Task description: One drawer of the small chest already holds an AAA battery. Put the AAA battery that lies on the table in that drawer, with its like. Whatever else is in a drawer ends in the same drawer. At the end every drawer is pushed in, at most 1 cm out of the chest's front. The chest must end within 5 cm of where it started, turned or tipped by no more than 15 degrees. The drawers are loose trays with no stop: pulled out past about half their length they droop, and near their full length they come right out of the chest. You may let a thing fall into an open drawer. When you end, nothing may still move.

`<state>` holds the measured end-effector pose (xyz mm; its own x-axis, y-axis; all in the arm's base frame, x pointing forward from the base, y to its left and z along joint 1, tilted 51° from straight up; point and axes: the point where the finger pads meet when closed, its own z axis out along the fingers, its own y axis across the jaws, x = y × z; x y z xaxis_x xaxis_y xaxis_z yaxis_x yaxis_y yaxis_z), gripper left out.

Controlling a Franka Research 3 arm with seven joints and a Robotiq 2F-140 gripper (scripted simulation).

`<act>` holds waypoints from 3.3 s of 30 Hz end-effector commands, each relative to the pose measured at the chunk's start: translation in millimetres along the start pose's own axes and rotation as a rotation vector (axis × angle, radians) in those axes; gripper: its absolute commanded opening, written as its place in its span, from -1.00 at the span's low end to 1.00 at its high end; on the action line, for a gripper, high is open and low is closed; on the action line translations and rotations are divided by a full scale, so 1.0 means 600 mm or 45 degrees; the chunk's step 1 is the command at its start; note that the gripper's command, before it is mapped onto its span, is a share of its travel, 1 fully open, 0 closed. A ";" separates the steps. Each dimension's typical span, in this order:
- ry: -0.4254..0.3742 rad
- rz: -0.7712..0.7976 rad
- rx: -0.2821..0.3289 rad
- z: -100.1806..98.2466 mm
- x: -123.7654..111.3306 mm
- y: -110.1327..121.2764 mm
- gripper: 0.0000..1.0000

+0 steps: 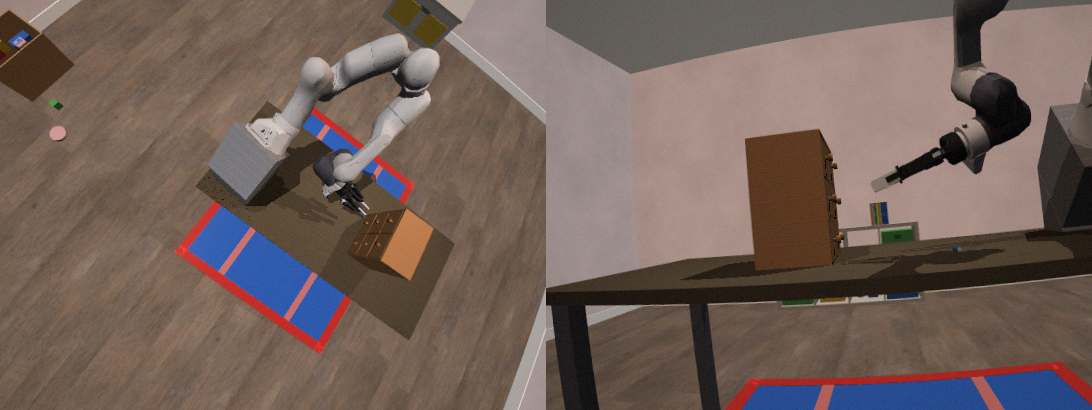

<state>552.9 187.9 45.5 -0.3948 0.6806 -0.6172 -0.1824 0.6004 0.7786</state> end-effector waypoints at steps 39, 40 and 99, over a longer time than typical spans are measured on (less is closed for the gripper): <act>-0.008 -0.018 0.001 0.111 -0.009 -0.001 -0.60; -0.008 -0.018 0.001 0.113 -0.009 -0.001 -0.60; -0.008 -0.018 0.001 0.116 -0.011 -0.003 -0.60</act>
<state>617.9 212.0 41.2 -0.3873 0.6765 -0.6264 -0.1884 0.6069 0.7721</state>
